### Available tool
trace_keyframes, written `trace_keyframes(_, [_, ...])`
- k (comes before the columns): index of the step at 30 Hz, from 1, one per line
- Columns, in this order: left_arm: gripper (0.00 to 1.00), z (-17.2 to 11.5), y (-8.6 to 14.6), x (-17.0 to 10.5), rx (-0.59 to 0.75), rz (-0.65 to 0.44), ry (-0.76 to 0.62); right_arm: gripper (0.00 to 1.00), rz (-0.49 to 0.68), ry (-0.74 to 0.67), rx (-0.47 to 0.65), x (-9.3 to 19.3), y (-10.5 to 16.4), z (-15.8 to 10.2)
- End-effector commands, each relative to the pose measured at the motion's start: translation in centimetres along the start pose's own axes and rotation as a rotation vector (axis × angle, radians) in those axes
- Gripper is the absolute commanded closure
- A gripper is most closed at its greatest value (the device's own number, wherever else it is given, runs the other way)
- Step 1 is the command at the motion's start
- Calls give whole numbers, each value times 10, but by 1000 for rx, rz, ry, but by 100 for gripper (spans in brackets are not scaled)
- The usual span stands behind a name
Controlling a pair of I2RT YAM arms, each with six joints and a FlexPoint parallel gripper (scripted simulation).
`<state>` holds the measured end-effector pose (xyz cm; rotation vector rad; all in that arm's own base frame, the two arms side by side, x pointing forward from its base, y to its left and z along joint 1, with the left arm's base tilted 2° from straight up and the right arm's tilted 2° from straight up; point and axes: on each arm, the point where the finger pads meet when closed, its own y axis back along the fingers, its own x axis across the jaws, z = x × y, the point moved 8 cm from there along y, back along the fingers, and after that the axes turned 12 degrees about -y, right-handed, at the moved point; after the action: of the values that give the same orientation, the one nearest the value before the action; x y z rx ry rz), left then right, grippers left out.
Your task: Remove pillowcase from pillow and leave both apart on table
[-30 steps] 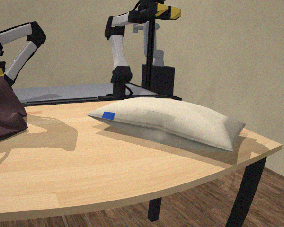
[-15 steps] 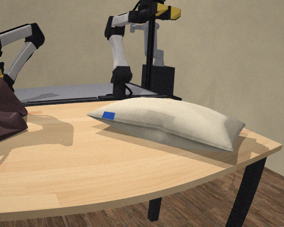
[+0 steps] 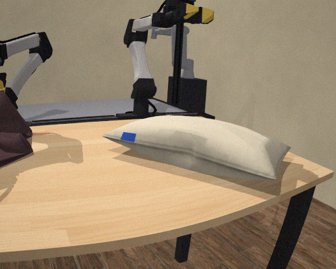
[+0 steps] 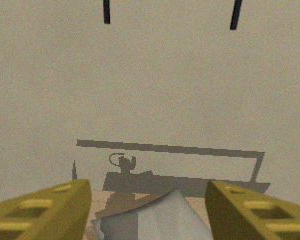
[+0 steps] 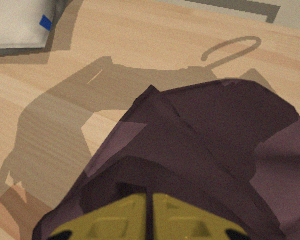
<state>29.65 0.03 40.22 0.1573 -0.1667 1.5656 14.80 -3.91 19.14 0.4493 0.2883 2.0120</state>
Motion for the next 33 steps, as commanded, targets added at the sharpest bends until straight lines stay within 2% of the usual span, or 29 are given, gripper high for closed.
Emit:
trace_keyframes(1, [40,22,0,-1,-95,-11,-11,100,-49,11,-2,-7,-3,1])
trace_keyframes(17, [40,22,0,-1,-95,-11,-11,95,-50,24,-9,-7,-2,4])
trace_keyframes(33, [40,22,0,-1,-95,-11,-11,95,-51,23,-9,-7,-2,4])
